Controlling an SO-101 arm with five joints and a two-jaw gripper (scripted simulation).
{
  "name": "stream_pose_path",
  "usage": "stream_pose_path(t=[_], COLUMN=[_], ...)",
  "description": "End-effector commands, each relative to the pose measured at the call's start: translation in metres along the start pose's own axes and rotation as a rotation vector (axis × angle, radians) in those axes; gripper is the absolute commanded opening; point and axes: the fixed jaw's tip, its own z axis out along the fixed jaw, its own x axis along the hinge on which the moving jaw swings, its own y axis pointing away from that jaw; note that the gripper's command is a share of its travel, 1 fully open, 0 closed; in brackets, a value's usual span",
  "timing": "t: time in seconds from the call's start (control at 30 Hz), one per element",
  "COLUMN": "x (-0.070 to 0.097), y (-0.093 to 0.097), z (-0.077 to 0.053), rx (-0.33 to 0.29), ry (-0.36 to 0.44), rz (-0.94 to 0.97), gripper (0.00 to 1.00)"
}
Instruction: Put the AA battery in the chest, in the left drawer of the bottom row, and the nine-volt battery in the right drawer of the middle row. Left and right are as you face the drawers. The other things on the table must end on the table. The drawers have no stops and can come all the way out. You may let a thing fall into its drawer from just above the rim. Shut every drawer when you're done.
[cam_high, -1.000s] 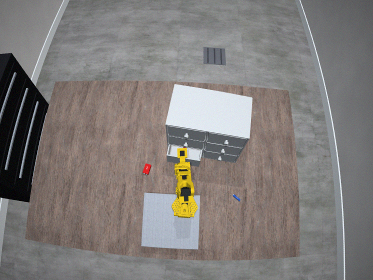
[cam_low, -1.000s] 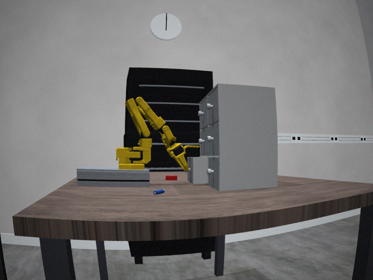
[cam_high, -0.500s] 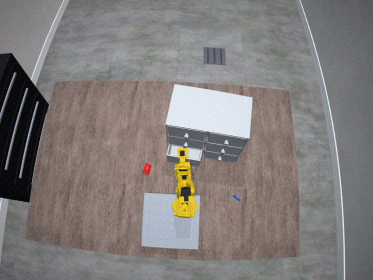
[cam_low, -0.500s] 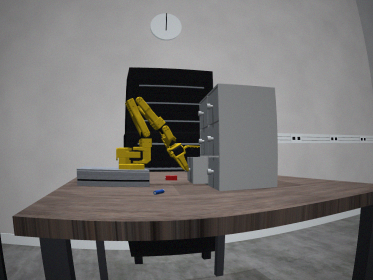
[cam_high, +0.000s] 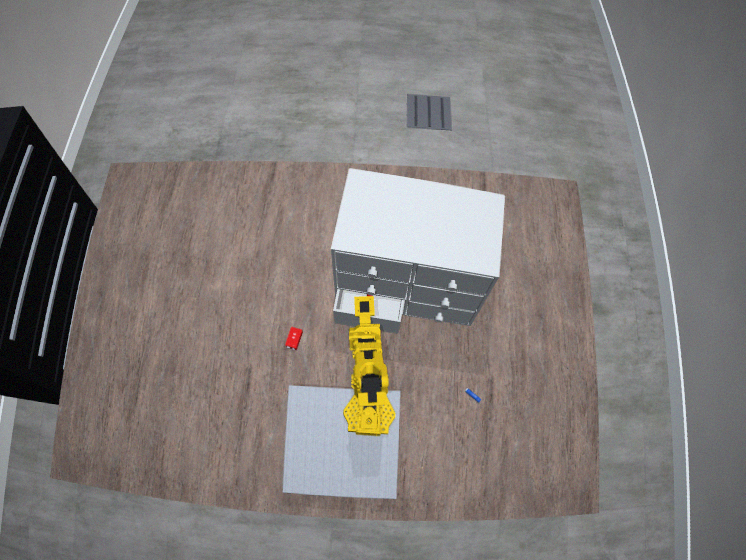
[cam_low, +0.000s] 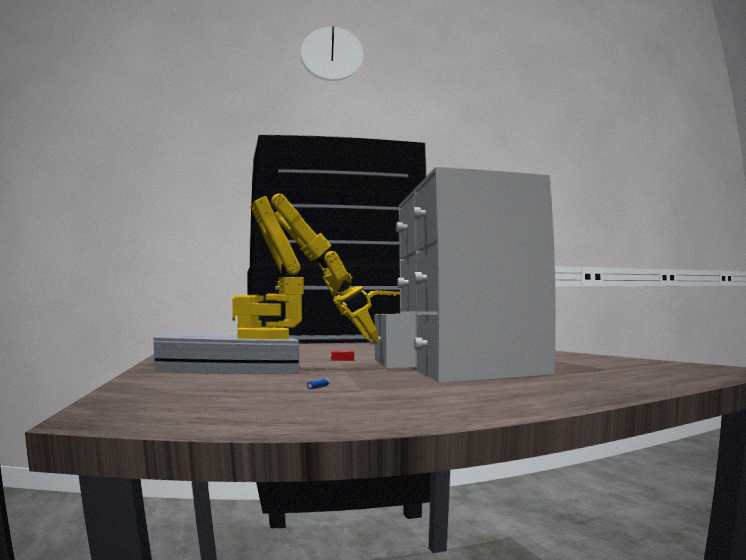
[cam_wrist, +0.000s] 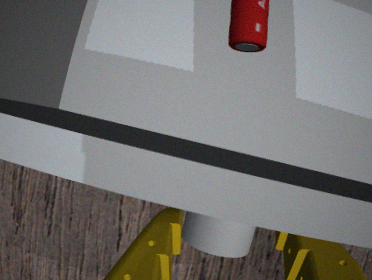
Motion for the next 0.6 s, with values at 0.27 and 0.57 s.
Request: stream_pose_path(t=[0.27, 0.57], x=[-0.001, -0.004], y=[0.000, 0.000], z=[-0.002, -0.021], rx=[0.001, 0.001], ry=[-0.002, -0.003], rz=[-0.002, -0.030], gripper=[0.21, 0.21])
